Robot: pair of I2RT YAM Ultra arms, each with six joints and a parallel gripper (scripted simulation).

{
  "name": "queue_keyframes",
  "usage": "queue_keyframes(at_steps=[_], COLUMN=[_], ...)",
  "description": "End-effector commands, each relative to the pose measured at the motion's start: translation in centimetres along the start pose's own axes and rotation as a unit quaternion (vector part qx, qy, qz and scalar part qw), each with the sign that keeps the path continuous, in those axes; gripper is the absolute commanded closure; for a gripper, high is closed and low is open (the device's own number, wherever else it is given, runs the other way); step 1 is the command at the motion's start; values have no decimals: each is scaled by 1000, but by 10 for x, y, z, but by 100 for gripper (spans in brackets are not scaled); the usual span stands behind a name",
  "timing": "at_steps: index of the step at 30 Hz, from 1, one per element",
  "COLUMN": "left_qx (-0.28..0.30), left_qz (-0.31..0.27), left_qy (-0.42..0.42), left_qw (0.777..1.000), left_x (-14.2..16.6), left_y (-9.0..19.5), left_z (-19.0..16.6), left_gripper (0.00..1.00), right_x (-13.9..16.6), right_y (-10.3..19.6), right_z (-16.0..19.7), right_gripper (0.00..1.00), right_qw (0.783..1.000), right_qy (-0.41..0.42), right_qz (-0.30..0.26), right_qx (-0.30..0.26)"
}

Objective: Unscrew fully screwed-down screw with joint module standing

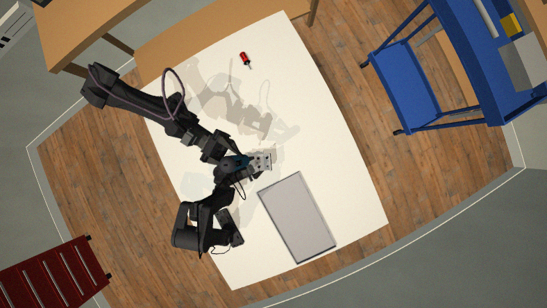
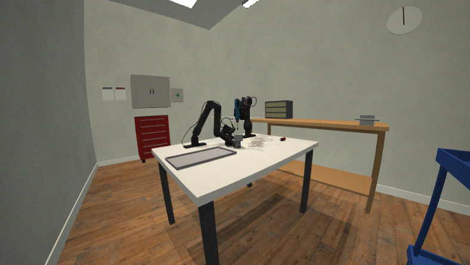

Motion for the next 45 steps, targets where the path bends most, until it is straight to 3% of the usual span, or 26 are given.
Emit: queue_keyframes(at_steps=[1,4,11,14,17,20,28,40,45], left_qx=[-14,-11,-14,-10,-14,-10,-13,-12,-15], left_qz=[-79,-65,-81,-59,-75,-58,-74,-56,-73], left_qy=[0,-1,0,-1,0,-1,-1,-1,-1], left_qw=[997,998,997,998,997,998,997,998,997], left_x=[-52,-41,-54,-36,-49,-34,-47,-31,-43], left_y=[1,7,2,10,5,12,7,15,9], left_z=[7,4,7,3,6,3,6,4,7], left_gripper=[58,58,58,58,58,58,58,58,58], right_x=[-5,-5,-5,-5,-5,-5,-5,-5,-5], right_y=[0,0,0,0,0,0,0,0,0], right_z=[3,3,3,3,3,3,3,3,3], right_gripper=[41,41,41,41,41,41,41,41,41], right_qw=[1000,1000,1000,1000,1000,1000,1000,1000,1000], right_qy=[-10,-10,-10,-10,-10,-10,-10,-10,-10], right_qz=[-6,-6,-6,-6,-6,-6,-6,-6,-6], right_qx=[-2,-2,-2,-2,-2,-2,-2,-2,-2])
Point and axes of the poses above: on each arm, the point where the finger pads meet when closed, its own y axis back along the fingers, its own z axis across the jaws, x = y × z, the point moved 1 cm from there along y, back along the fingers, and after that the axes turned 11 degrees about -y, right-handed, at the moved point
